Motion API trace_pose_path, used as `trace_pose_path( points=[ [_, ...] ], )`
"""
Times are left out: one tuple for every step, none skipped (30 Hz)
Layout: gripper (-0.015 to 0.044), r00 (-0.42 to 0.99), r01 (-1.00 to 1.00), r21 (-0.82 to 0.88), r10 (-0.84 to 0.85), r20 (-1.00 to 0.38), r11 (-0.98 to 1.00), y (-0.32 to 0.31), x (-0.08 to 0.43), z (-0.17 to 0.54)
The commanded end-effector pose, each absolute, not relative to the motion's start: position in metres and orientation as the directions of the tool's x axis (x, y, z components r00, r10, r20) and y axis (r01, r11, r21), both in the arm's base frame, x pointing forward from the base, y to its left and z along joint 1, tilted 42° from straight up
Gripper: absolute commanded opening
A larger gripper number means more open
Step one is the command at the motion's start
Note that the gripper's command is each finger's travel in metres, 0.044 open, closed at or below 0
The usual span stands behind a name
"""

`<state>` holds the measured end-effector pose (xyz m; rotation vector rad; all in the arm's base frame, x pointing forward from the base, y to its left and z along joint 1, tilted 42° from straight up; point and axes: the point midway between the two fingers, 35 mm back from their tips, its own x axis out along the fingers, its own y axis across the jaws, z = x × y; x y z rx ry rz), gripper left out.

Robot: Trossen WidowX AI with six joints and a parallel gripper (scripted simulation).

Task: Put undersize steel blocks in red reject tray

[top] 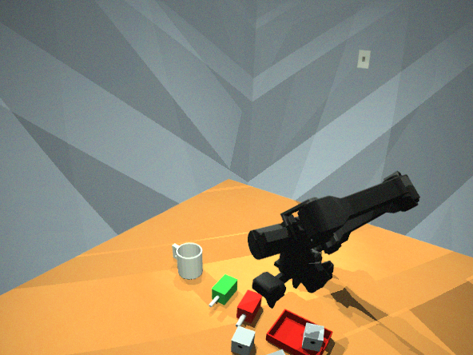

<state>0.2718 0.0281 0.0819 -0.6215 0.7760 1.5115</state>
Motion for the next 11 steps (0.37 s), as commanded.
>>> trace_pose_path(
  points=[
    [0.0440, -0.109, -0.980, -0.026, 0.632, -0.767, -0.199, -0.021, 0.241, 0.082],
    [0.0440, -0.111, -0.969, -0.058, 0.636, -0.763, -0.238, -0.030, 0.234, 0.083],
    [0.0440, -0.113, -0.957, -0.091, 0.642, -0.758, -0.276, -0.038, 0.226, 0.084],
    [0.0440, -0.115, -0.944, -0.120, 0.647, -0.754, -0.307, -0.045, 0.220, 0.085],
    [0.0440, -0.115, -0.936, -0.138, 0.651, -0.750, -0.324, -0.049, 0.216, 0.086],
    [0.0440, -0.116, -0.933, -0.143, 0.652, -0.749, -0.330, -0.050, 0.215, 0.086],
    [0.0440, -0.116, -0.933, -0.143, 0.652, -0.749, -0.330, -0.050, 0.215, 0.086],
    [0.0440, -0.116, -0.933, -0.143, 0.652, -0.749, -0.330, -0.050, 0.215, 0.086],
    [0.0440, -0.116, -0.933, -0.143, 0.652, -0.749, -0.330, -0.050, 0.215, 0.086],
    [0.0440, -0.116, -0.933, -0.143, 0.652, -0.749, -0.330, -0.050, 0.215, 0.086],
    [0.0440, -0.116, -0.933, -0.143, 0.652, -0.749, -0.330, -0.050, 0.215, 0.086]
  ],
)
